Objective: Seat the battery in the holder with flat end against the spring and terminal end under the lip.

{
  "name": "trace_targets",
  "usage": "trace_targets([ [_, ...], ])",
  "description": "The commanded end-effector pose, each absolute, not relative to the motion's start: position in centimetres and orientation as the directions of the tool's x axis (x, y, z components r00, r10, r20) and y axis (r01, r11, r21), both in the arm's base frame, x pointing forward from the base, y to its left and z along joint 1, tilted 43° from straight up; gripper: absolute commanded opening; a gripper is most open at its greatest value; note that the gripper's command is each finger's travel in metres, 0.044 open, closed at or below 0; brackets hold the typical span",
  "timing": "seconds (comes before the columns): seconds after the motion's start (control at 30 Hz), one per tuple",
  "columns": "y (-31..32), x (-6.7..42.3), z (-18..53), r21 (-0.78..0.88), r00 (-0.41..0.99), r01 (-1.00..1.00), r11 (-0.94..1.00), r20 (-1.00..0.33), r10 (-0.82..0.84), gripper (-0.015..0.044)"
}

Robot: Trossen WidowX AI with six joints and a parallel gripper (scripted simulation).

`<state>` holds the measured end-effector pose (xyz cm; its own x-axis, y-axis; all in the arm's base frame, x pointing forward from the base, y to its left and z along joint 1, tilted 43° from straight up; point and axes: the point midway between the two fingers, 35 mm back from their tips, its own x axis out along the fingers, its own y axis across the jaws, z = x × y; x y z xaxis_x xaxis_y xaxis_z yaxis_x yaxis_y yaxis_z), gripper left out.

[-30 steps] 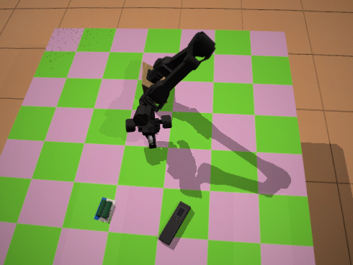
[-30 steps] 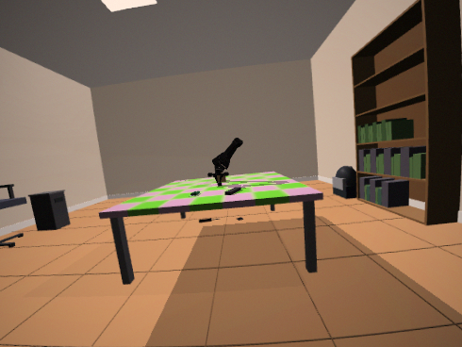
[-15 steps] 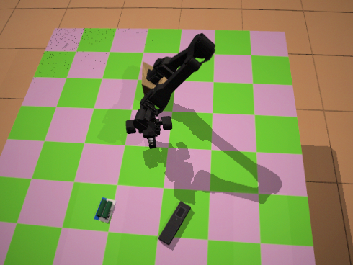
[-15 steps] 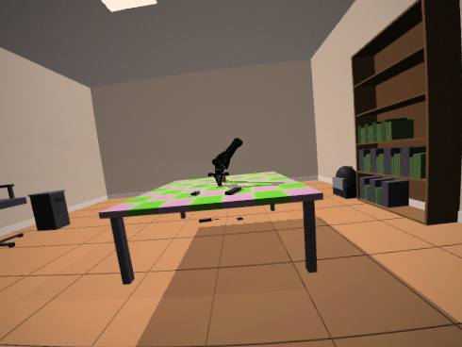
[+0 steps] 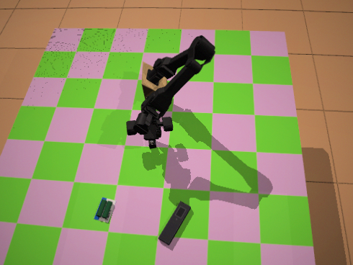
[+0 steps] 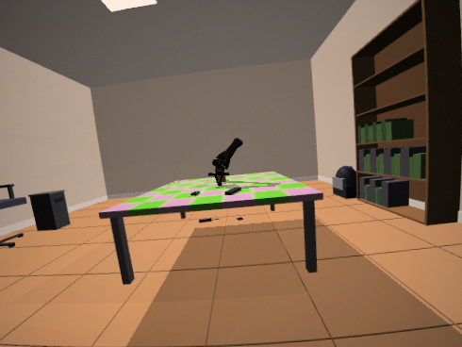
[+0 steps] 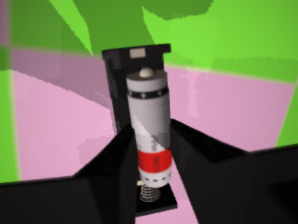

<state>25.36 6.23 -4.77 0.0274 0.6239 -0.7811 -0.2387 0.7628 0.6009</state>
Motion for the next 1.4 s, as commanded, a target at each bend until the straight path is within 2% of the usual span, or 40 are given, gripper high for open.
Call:
trace_targets([
  [0.0, 6.6, 24.6, -5.1, 0.606, -0.026, -0.231, 0.761, -0.786, 0.618, 0.0060],
  [0.6, 6.8, 24.8, -4.9, 0.596, -0.119, -0.239, 0.766, -0.801, 0.586, 0.0060],
  [1.37, 7.1, 26.2, -4.7, 0.592, -0.105, -0.240, 0.769, -0.803, 0.586, 0.0060],
])
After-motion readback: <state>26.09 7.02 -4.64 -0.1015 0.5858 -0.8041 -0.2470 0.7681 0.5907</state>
